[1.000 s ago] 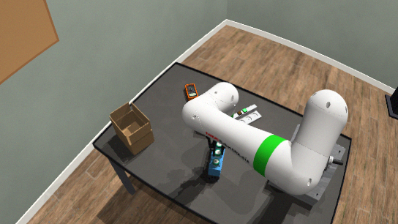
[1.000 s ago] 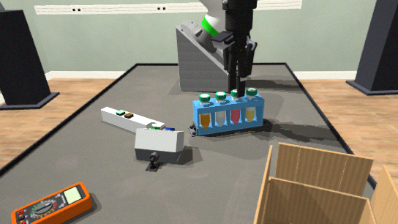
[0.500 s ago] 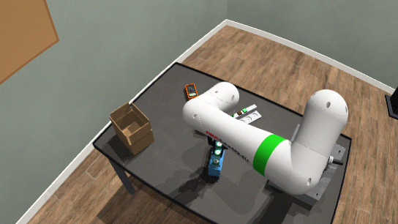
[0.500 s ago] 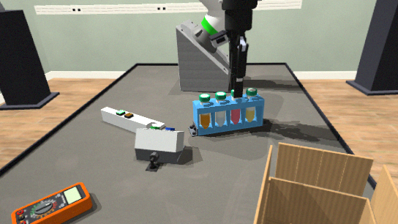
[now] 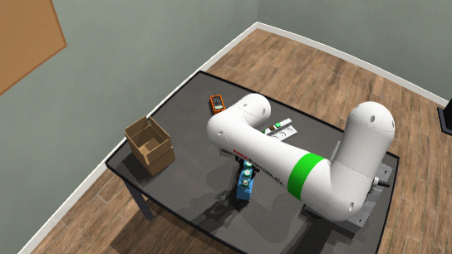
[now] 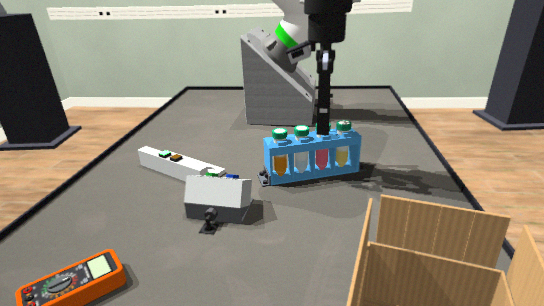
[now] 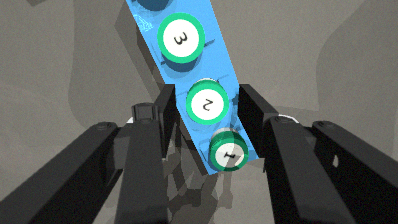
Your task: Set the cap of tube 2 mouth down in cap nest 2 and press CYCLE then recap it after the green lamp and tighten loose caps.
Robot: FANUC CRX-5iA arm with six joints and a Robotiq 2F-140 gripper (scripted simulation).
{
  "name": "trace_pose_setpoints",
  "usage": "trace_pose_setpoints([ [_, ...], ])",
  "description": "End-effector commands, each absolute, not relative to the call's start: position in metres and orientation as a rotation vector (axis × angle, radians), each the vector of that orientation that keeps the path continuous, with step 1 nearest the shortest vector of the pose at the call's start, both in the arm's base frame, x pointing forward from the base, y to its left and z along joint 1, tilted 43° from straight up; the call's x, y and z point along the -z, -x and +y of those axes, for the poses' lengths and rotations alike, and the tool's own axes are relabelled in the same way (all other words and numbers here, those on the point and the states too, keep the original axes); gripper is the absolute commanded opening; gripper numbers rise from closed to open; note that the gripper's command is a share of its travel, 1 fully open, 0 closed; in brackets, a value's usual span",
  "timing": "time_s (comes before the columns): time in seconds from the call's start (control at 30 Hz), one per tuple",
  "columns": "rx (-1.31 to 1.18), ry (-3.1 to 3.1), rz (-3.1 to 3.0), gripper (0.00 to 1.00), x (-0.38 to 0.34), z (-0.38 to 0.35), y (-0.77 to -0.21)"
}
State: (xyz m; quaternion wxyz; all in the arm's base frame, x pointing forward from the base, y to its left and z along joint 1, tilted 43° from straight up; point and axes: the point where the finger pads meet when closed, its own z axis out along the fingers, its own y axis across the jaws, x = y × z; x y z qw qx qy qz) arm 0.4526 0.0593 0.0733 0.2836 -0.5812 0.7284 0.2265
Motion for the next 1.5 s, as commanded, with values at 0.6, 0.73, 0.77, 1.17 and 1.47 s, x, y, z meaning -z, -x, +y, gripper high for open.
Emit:
trace_pose_setpoints([
  [0.6, -0.469, 1.817, 1.651, 0.41, -0.0742, 0.0581, -0.4525],
  [0.73, -0.398, 1.93, 1.49, 0.41, -0.0742, 0.0581, -0.4525],
  [0.77, -0.38, 1.957, 1.449, 0.41, -0.0742, 0.0581, -0.4525],
  [1.17, -0.26, 2.115, 1.168, 0.41, -0.0742, 0.0581, -0.4525],
  [1.47, -0.26, 2.115, 1.168, 0.3, -0.0742, 0.0581, -0.4525],
])
